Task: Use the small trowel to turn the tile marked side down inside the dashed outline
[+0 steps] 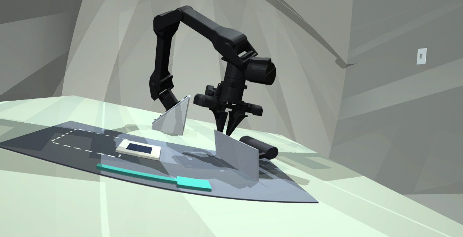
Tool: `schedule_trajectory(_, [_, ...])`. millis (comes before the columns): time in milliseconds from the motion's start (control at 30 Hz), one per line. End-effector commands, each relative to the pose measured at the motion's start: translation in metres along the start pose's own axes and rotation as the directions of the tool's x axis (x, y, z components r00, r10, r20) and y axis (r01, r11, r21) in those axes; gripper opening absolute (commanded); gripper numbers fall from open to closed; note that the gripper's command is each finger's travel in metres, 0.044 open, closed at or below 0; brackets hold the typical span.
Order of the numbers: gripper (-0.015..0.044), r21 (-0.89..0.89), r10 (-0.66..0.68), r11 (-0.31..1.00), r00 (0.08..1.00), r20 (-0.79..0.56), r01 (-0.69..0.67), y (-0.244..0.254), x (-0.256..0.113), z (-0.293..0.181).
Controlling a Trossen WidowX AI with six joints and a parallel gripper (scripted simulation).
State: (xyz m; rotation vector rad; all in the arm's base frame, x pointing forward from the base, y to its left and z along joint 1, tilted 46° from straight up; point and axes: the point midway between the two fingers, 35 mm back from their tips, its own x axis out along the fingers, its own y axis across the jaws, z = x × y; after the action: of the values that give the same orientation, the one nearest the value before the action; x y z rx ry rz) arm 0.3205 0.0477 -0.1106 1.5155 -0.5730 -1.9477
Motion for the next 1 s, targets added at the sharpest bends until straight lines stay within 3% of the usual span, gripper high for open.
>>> schedule_trajectory(0, [0.0100,-0.002,0.002,1.000,1.000,-0.007,-0.002,0.009,-0.002,-0.001])
schedule_trajectory(967, [0.0100,0.001,0.002,1.000,1.000,0.001,-0.002,0.035,0.000,0.000])
